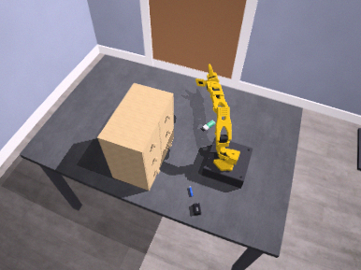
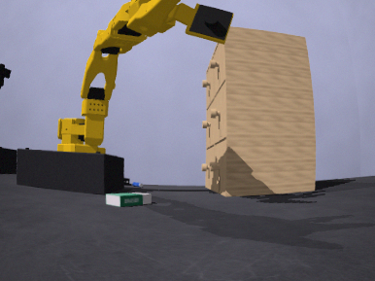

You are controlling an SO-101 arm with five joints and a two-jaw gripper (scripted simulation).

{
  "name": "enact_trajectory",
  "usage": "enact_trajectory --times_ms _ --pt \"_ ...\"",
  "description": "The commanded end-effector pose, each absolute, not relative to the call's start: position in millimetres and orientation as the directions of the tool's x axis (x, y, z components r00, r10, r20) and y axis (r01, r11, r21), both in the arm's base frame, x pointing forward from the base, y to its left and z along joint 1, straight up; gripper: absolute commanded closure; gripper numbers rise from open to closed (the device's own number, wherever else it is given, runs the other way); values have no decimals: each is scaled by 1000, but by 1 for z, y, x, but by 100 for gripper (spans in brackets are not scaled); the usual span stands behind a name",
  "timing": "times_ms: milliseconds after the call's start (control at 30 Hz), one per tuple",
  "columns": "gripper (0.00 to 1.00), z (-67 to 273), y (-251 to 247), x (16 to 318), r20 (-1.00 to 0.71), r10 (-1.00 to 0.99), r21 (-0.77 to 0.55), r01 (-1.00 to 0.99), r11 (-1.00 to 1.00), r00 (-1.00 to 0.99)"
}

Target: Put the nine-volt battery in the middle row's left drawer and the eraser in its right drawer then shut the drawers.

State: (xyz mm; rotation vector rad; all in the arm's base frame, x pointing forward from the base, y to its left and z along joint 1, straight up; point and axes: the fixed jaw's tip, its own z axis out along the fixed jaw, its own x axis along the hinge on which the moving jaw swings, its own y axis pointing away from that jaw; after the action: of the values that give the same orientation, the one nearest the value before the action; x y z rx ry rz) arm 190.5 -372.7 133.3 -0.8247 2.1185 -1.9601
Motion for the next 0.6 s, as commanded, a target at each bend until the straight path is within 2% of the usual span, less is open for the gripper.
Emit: enact_trajectory --times_ms 0,333,567 --pt "50 137 -367 196 234 -493 -961 -276 13 -838" --pt "50 144 -305 244 -5 -623 -963 -164 214 -782" --pt "50 146 -271 260 -120 -655 -937 -133 324 -746"
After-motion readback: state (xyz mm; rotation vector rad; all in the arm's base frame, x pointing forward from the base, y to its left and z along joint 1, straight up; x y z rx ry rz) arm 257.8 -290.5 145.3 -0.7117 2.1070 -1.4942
